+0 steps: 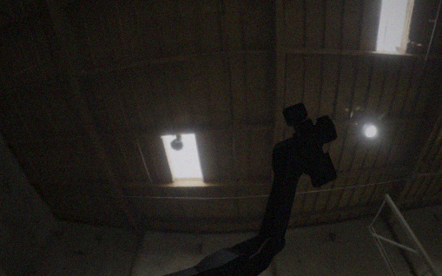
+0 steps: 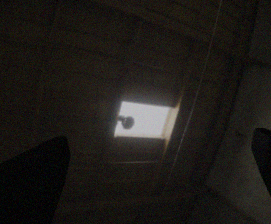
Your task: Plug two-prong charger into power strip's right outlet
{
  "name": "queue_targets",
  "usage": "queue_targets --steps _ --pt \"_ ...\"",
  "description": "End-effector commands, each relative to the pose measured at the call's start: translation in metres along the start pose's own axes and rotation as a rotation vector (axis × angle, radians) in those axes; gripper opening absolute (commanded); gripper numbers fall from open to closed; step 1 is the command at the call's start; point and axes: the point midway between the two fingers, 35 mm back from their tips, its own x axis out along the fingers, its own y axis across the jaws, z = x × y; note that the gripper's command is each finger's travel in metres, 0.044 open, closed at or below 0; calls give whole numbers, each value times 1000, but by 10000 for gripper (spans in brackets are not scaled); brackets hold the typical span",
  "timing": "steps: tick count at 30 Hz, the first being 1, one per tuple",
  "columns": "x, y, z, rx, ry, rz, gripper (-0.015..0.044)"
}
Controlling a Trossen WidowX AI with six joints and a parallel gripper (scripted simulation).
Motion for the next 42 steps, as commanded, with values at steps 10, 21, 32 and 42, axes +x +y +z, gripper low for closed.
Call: queue_targets --steps 10,21,32,42 --pt "11 53 -32 -80 -6 114 440" --pt "7 153 -90 -155 44 299 440" --pt "-15 239 -149 -216 83 511 440" --pt "-42 299 -198 -240 123 697 440"
